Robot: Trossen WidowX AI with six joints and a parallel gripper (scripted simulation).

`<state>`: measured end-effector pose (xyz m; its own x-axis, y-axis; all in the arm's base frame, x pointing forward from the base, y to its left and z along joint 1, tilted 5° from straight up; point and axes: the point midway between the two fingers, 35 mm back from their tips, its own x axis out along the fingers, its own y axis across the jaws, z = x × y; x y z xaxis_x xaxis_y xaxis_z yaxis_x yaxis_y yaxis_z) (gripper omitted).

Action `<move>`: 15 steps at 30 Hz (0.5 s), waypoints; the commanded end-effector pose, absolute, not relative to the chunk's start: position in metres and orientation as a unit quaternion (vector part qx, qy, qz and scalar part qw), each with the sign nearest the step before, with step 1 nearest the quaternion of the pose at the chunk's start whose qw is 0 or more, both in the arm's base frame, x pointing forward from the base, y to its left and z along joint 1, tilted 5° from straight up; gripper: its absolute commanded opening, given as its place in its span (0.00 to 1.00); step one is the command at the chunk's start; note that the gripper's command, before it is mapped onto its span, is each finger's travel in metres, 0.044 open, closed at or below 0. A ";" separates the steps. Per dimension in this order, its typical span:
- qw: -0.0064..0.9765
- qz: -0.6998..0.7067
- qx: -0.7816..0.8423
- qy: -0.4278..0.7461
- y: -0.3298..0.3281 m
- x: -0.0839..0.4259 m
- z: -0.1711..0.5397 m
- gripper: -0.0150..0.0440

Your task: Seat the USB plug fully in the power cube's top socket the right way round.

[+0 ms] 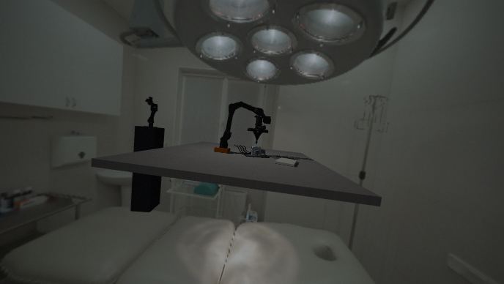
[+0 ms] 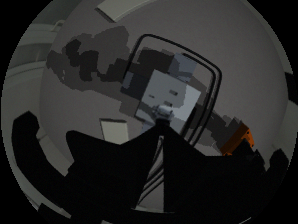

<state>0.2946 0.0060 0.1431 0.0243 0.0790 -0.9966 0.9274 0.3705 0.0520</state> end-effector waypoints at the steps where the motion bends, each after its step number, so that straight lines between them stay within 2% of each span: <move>1: 0.599 -0.335 0.391 0.614 0.006 0.294 0.143 0.25; 15: 0.660 -0.218 0.276 0.664 0.006 0.294 0.143 0.25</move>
<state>0.2945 0.0060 0.1430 0.0236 0.0791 -0.9966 0.7154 0.6950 0.0720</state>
